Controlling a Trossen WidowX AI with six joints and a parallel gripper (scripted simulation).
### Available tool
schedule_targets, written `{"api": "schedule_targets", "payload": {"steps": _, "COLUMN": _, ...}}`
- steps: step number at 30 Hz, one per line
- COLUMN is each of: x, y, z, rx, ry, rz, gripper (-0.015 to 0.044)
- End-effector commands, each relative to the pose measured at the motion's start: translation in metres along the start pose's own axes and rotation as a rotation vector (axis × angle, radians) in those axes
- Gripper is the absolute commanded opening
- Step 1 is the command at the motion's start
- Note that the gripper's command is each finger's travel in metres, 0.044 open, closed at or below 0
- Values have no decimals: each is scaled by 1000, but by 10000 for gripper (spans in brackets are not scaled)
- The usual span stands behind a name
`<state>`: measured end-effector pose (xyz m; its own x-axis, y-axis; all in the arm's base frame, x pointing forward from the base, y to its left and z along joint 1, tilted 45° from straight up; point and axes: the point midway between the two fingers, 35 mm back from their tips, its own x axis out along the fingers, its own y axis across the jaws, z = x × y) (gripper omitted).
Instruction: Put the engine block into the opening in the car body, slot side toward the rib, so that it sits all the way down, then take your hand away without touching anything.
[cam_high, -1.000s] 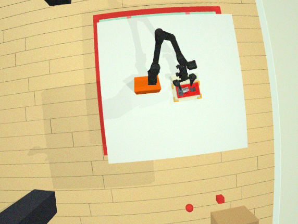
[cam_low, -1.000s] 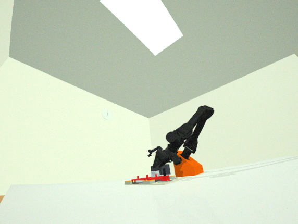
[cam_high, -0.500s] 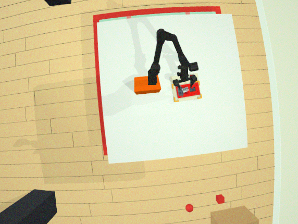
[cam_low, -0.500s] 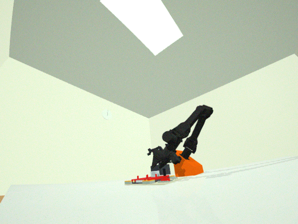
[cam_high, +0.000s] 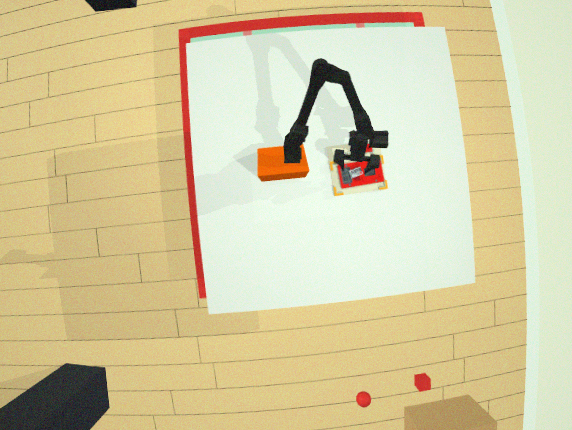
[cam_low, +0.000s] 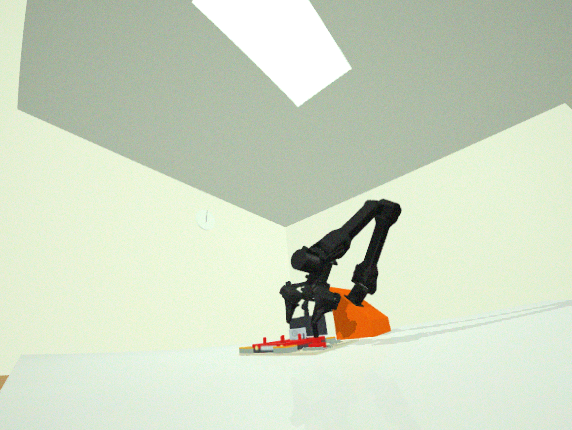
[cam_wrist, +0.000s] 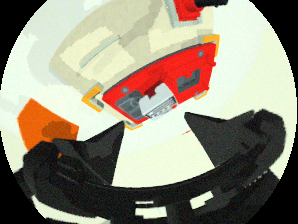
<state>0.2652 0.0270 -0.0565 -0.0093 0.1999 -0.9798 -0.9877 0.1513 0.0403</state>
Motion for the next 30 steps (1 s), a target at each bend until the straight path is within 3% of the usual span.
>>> {"api": "schedule_targets", "payload": {"steps": 1, "x": 1, "y": -1, "z": -2, "rx": 96, "ry": -45, "rz": 42, "gripper": 440}}
{"api": "schedule_targets", "payload": {"steps": 30, "x": -16, "y": -17, "z": -19, "rx": 919, "ry": -399, "rz": 410, "gripper": 440}}
